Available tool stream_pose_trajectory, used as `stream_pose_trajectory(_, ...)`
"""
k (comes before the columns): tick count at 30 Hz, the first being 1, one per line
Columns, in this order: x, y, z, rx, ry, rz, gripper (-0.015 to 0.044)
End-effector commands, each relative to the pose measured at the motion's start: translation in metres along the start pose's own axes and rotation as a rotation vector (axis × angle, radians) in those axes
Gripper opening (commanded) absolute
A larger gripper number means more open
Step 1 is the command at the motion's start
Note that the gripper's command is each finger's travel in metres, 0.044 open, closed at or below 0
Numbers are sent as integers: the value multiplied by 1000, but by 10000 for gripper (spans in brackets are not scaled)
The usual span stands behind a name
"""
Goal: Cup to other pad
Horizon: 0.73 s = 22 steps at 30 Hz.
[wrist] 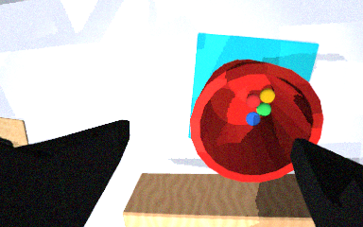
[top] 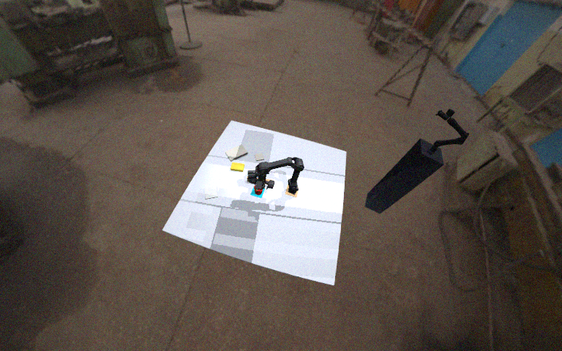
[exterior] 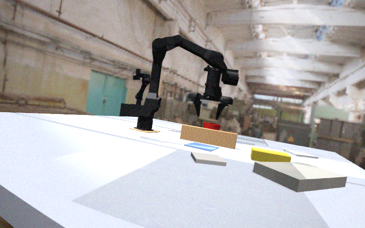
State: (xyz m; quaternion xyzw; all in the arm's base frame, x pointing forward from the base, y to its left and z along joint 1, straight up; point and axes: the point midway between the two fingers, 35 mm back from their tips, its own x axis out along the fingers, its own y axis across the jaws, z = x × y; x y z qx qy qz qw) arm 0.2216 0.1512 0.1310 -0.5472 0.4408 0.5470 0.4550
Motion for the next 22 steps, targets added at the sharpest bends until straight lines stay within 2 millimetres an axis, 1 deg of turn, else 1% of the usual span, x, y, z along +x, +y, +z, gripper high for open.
stream_pose_trajectory(1, -10, -2, 1, 1, -1, -4, 440)
stream_pose_trajectory(18, -59, -2, 2, 5, 1, -7, 440)
stream_pose_trajectory(21, -61, -2, 2, 6, 1, -7, 440)
stream_pose_trajectory(22, -57, -2, 2, 0, -4, -9, 440)
